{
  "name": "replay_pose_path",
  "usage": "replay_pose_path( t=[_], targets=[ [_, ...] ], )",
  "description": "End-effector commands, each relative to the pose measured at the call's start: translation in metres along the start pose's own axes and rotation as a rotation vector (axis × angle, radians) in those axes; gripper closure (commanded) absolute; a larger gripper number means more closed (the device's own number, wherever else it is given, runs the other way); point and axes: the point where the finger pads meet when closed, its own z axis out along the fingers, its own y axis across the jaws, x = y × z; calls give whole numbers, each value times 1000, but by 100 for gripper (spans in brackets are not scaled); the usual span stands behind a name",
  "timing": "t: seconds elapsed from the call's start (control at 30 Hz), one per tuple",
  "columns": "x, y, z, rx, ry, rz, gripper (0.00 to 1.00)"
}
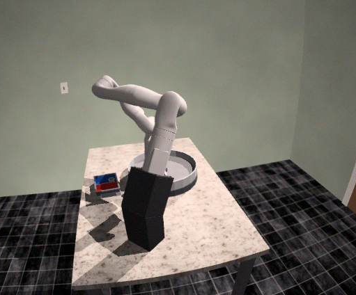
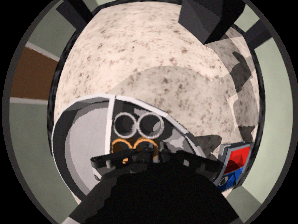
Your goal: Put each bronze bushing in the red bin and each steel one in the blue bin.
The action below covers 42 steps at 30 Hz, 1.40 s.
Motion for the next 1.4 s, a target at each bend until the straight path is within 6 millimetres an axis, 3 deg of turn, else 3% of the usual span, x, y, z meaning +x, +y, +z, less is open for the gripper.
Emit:
replay_pose_path(
  t=[0.0, 1.37],
  targets=[
    [0, 0, 0, 0, -1, 0, 100],
    [0, 0, -12, 5, 0, 2, 100]
  ],
)
